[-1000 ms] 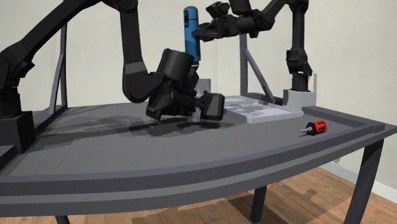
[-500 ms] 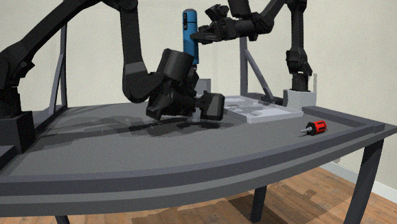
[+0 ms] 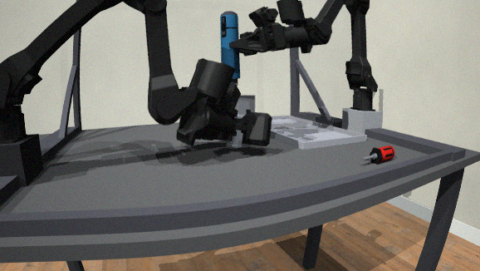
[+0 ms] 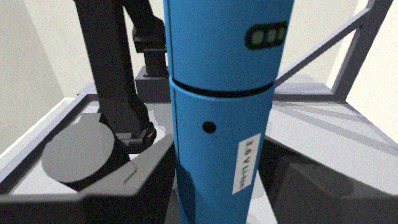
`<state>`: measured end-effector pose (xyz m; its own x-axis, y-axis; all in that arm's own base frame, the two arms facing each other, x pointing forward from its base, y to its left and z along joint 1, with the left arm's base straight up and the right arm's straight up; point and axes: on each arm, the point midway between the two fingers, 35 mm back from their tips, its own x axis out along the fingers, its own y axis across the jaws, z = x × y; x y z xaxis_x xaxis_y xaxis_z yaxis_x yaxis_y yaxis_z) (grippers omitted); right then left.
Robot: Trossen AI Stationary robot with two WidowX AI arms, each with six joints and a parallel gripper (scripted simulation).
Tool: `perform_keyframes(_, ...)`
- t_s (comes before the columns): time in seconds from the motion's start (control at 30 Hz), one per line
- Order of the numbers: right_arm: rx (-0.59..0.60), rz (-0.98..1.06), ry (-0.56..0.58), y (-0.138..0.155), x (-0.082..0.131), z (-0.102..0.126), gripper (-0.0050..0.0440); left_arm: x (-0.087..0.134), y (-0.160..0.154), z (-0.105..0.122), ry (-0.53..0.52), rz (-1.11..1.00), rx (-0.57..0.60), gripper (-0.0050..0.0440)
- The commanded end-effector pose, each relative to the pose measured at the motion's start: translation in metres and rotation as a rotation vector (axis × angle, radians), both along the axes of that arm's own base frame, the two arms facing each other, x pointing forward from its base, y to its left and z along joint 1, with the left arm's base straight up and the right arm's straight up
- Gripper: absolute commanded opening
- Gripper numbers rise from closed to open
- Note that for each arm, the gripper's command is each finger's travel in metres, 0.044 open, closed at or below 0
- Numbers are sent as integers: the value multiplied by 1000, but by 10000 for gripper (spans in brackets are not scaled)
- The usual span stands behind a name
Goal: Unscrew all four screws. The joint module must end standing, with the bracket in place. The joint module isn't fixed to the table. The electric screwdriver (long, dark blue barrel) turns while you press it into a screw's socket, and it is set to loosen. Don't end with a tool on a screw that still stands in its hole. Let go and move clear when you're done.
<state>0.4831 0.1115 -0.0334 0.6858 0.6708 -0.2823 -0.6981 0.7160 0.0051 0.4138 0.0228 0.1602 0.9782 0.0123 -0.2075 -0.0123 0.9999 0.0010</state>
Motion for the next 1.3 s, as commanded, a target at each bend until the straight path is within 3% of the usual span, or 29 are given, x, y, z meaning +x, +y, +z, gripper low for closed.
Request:
perform_keyframes(0.0,3,0,-37,0,6,15,241,0,1,-2,-3,6,1,161)
perform_keyframes(1.27,3,0,-37,0,6,15,241,0,1,-17,2,6,0,161)
